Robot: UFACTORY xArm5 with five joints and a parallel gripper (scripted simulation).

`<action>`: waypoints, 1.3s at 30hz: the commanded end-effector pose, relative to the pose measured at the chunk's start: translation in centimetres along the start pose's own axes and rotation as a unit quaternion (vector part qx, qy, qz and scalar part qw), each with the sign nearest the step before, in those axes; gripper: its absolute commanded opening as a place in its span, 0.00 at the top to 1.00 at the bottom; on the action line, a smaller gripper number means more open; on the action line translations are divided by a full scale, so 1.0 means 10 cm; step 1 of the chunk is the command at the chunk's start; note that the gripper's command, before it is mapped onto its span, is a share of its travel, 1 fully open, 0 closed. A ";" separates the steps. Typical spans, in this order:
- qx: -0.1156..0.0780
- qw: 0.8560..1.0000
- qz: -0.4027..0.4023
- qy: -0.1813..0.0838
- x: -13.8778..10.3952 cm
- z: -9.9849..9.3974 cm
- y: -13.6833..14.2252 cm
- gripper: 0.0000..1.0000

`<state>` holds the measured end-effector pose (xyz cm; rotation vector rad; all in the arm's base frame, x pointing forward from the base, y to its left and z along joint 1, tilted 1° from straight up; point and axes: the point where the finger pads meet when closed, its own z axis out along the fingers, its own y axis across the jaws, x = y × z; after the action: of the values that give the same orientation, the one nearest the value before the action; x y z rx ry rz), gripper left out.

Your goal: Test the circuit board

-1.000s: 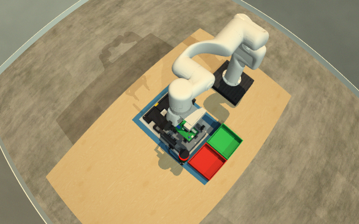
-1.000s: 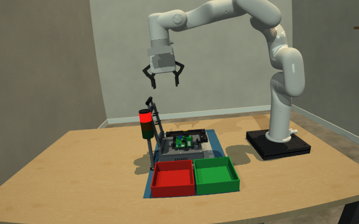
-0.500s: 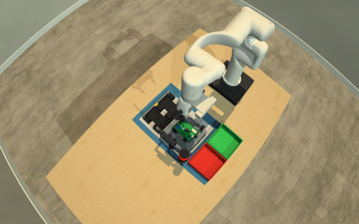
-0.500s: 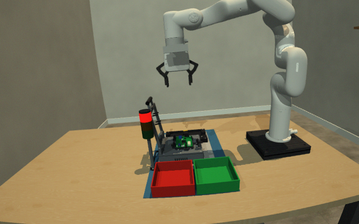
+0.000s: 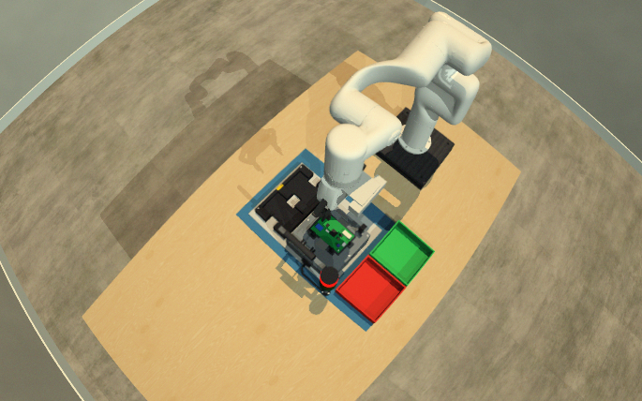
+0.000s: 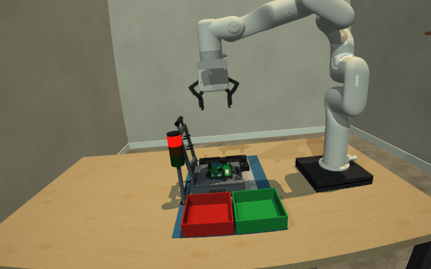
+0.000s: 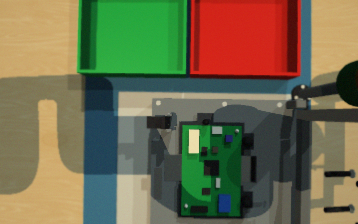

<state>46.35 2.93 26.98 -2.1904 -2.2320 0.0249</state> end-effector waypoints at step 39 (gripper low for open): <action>-0.003 1.000 0.000 0.000 0.00 1.78 0.02 0.00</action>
<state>46.04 2.90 9.63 -2.1914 -2.2330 0.0225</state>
